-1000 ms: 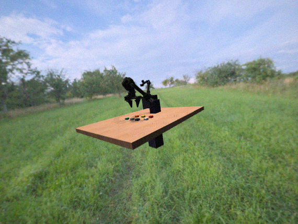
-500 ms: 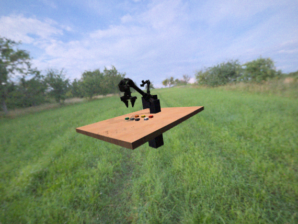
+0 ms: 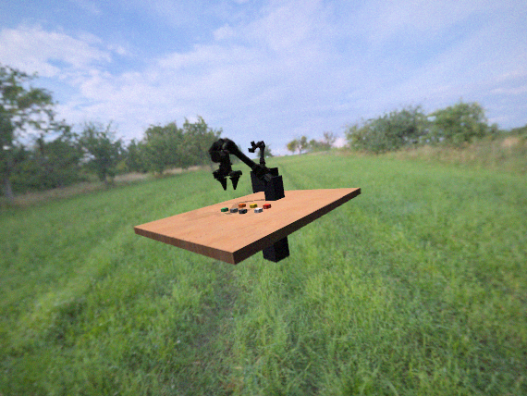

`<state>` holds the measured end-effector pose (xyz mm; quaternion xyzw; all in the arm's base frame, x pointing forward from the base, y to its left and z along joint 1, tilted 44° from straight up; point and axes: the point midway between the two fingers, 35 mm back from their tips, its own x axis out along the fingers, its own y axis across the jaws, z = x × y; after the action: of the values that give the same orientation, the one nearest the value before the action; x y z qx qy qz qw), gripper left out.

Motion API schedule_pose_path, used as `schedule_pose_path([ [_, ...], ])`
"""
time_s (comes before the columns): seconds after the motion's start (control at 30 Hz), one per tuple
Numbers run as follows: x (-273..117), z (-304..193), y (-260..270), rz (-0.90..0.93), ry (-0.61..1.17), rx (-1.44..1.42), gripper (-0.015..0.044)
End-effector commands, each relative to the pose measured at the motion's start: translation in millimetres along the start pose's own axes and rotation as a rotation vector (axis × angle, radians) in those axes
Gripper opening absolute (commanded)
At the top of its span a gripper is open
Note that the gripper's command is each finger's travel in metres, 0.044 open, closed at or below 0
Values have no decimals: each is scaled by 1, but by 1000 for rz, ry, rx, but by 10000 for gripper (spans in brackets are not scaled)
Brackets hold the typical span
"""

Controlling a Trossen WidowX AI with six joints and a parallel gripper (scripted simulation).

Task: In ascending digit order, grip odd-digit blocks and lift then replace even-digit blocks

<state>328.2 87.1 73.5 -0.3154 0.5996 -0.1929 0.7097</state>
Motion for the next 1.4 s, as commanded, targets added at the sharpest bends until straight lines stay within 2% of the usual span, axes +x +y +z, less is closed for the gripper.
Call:
schedule_pose_path([
  [0.0,1,1,-12,-5,0,-6,400],
  [0.1,1,5,-64,-8,0,-6,400],
  [0.17,0,5,-76,-10,0,-5,400],
  [0.9,0,6,-73,-8,-1,-5,400],
  [1.17,-9,6,53,26,-5,1,400],
  [1.37,-5,-13,147,17,0,-4,400],
])
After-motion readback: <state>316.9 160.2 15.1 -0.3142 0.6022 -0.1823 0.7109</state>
